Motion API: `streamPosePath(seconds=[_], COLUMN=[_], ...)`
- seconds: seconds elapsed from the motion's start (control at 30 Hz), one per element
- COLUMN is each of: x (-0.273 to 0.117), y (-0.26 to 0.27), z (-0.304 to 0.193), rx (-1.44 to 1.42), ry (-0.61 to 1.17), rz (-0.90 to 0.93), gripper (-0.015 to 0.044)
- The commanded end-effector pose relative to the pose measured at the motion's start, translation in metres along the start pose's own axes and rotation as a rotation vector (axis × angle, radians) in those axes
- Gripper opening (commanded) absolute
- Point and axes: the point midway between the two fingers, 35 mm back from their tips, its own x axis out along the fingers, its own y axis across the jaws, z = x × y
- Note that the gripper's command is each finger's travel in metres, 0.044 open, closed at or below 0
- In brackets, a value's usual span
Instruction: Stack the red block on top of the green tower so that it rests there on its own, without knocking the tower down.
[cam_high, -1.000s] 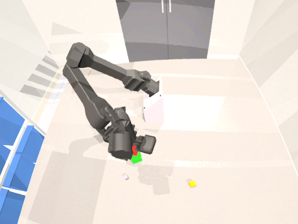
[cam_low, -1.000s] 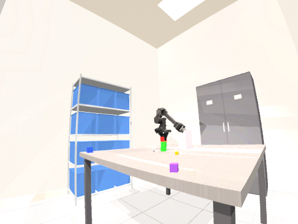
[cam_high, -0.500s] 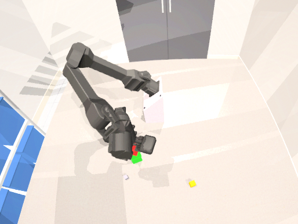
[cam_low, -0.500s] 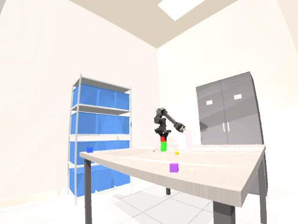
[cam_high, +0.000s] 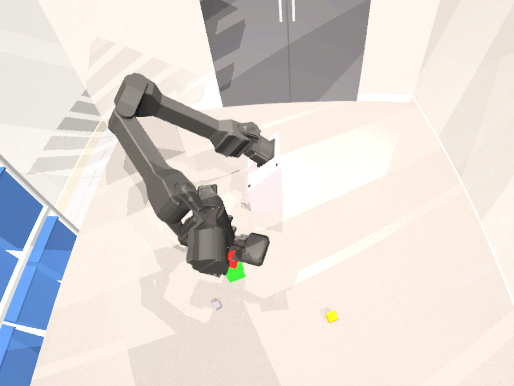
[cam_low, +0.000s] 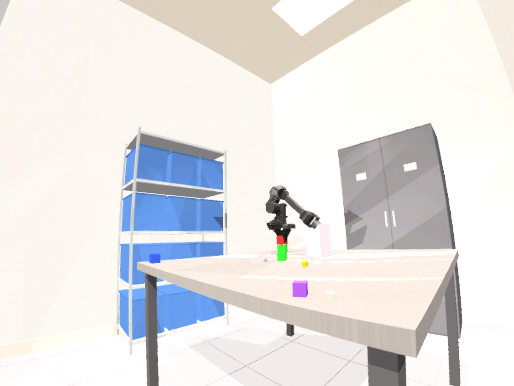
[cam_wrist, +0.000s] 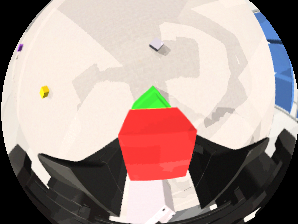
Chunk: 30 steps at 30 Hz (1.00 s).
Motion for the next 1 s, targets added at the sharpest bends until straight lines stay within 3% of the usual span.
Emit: streamPosePath(seconds=[0.0,0.33,0.97], x=[0.0002,0.0002,0.0002], y=[-0.0001,-0.0001,-0.0001], z=[-0.0003,-0.0003,-0.0003], rx=[0.000,0.000,0.000], ry=[0.001,0.001,0.001], rz=[0.000,0.000,0.000], gripper=[0.0184,0.0440,0.0440])
